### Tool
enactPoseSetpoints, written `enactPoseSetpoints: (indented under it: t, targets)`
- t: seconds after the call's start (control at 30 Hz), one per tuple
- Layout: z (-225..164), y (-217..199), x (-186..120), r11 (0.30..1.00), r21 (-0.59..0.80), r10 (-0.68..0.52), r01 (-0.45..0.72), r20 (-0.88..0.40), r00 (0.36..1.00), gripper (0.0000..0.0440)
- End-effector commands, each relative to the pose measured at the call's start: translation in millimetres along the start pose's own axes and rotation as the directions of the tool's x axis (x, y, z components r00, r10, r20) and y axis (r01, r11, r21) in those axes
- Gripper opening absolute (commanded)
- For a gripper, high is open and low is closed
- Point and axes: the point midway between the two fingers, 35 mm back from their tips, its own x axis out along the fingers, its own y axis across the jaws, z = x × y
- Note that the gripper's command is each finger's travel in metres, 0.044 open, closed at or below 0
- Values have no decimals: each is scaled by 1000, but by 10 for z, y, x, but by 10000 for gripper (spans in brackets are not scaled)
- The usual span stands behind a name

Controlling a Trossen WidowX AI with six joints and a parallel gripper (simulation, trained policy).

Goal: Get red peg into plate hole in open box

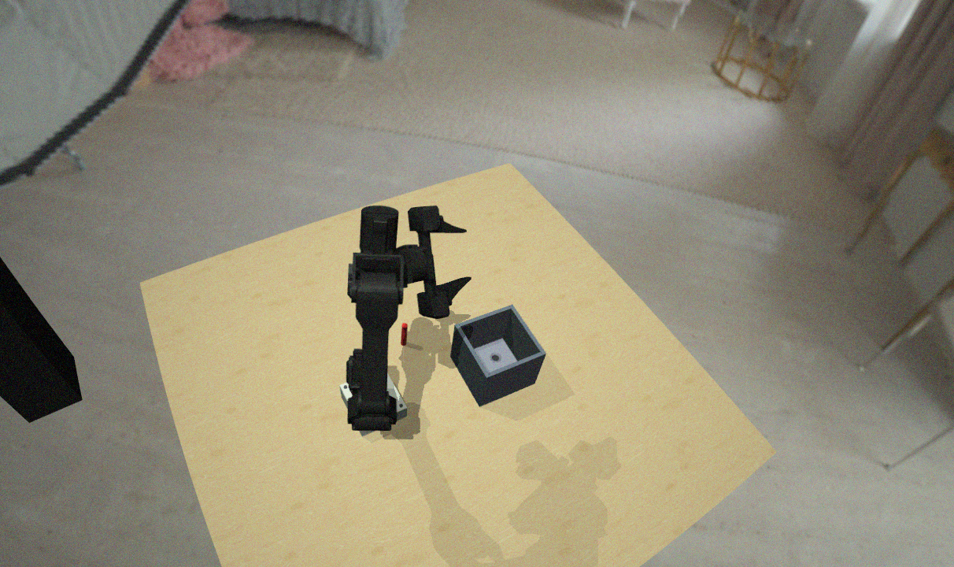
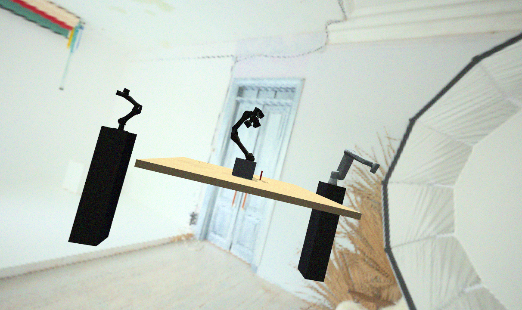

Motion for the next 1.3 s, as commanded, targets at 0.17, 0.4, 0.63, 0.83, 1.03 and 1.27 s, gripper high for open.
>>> enactPoseSetpoints:
  t: [0.17,0.4,0.63,0.83,1.03,1.27]
  targets:
    - [125,11,15,980,197,13,-23,52,999,440]
    - [348,27,73,905,415,47,-92,118,992,440]
    - [589,57,150,776,602,97,-187,178,979,440]
    - [791,89,219,630,728,146,-271,231,962,440]
    - [1027,139,290,456,816,200,-356,296,934,440]
    - [1289,212,375,228,876,265,-424,364,893,440]
